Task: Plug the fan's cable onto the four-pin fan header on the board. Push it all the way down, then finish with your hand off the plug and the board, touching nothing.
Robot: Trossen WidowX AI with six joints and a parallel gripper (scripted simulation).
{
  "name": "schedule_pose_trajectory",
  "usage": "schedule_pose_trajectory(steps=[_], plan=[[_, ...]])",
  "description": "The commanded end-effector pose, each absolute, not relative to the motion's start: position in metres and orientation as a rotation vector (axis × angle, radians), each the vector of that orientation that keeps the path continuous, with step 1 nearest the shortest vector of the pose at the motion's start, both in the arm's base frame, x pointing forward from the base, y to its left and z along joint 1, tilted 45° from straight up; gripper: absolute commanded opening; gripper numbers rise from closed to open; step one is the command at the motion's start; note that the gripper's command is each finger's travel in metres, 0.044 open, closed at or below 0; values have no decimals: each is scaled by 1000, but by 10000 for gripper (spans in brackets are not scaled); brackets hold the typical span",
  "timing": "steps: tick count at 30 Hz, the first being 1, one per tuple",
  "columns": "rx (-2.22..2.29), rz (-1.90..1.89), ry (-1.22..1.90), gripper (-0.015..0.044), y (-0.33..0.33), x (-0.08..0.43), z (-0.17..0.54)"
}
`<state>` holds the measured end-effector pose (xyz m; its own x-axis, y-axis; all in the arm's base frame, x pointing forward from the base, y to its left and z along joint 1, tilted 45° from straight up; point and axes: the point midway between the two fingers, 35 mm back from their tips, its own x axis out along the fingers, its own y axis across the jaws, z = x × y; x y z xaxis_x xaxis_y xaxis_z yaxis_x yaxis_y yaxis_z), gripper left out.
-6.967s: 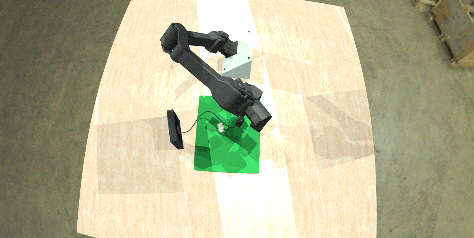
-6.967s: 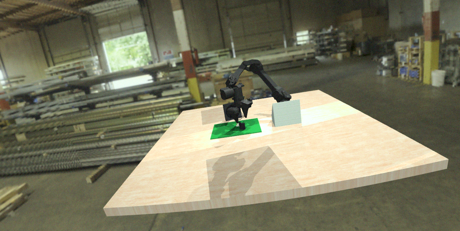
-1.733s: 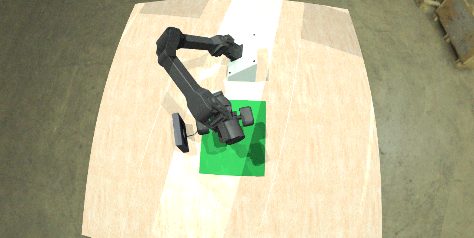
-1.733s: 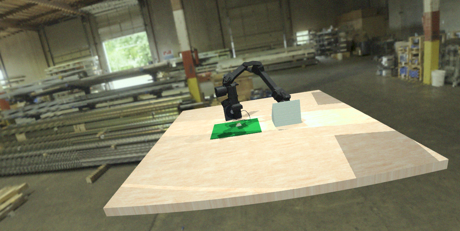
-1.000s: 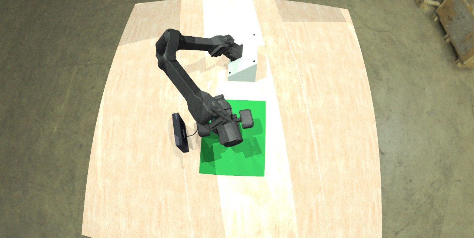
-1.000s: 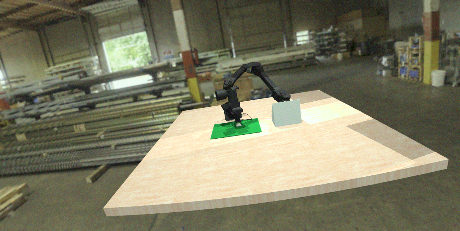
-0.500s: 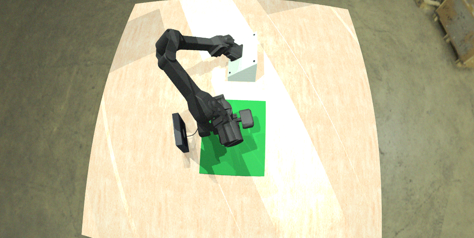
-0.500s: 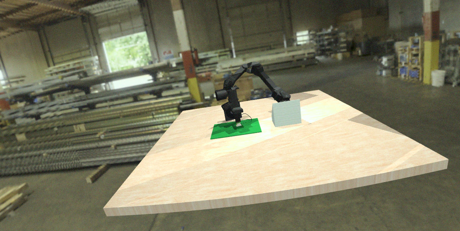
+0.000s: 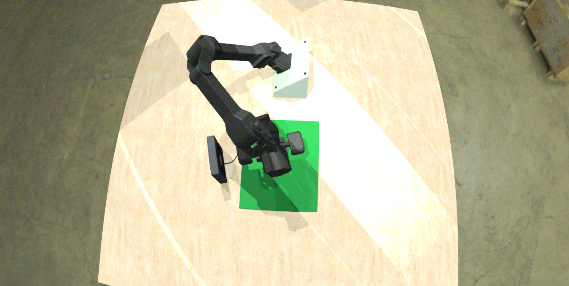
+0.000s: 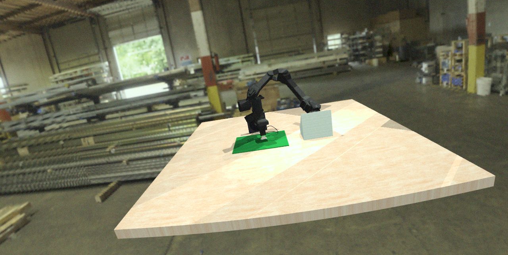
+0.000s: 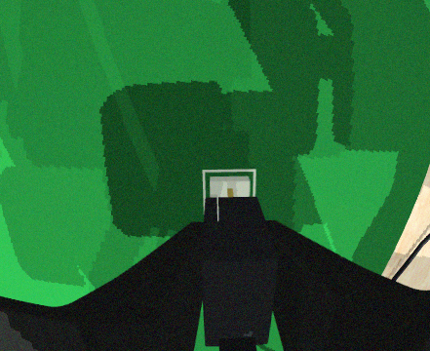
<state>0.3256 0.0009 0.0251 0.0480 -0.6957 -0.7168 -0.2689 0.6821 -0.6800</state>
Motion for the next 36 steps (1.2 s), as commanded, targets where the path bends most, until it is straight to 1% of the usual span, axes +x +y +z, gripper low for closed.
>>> schedule_pose_trajectory(steps=[1, 36], plan=[[-831, -390, 1531, 0, 0, 326, 25], [-832, -391, 1531, 0, -14, 327, 11]])
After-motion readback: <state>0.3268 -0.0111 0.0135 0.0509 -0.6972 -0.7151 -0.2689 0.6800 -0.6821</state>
